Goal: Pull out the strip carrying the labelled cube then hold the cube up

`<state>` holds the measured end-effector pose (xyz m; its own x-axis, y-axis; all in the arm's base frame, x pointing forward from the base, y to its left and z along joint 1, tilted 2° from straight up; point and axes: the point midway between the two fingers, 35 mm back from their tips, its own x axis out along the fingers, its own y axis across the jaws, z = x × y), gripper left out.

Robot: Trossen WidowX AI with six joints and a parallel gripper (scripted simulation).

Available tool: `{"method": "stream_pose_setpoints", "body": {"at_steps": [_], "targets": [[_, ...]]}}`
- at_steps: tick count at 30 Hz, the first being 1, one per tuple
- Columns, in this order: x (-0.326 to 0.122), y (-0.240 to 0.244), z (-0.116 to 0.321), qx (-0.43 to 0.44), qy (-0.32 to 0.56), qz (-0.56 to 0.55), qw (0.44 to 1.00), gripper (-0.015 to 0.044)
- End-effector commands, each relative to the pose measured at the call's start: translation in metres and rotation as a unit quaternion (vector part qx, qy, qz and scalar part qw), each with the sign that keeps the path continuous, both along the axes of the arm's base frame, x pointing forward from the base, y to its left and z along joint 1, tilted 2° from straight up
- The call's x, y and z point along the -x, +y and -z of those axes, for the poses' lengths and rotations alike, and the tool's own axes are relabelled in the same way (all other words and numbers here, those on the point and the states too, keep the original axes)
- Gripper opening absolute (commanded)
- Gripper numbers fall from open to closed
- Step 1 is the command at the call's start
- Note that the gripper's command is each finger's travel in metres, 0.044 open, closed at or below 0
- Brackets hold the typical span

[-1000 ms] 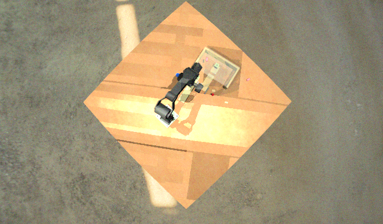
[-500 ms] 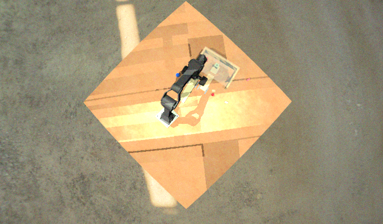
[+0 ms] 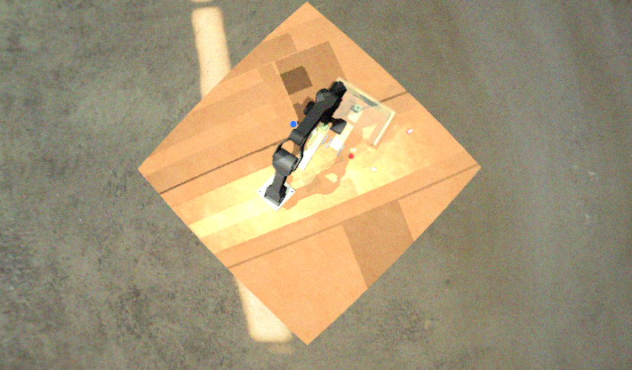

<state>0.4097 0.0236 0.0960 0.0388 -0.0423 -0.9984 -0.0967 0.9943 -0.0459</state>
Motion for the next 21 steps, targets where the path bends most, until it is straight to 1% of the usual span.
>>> {"method": "stream_pose_setpoints", "body": {"at_steps": [1,21], "targets": [[-0.002,0.001,0.008,-0.002,0.001,0.002,1.0,0.025],[-0.004,0.0,0.04,-0.002,0.001,0.002,1.0,0.025]]}}
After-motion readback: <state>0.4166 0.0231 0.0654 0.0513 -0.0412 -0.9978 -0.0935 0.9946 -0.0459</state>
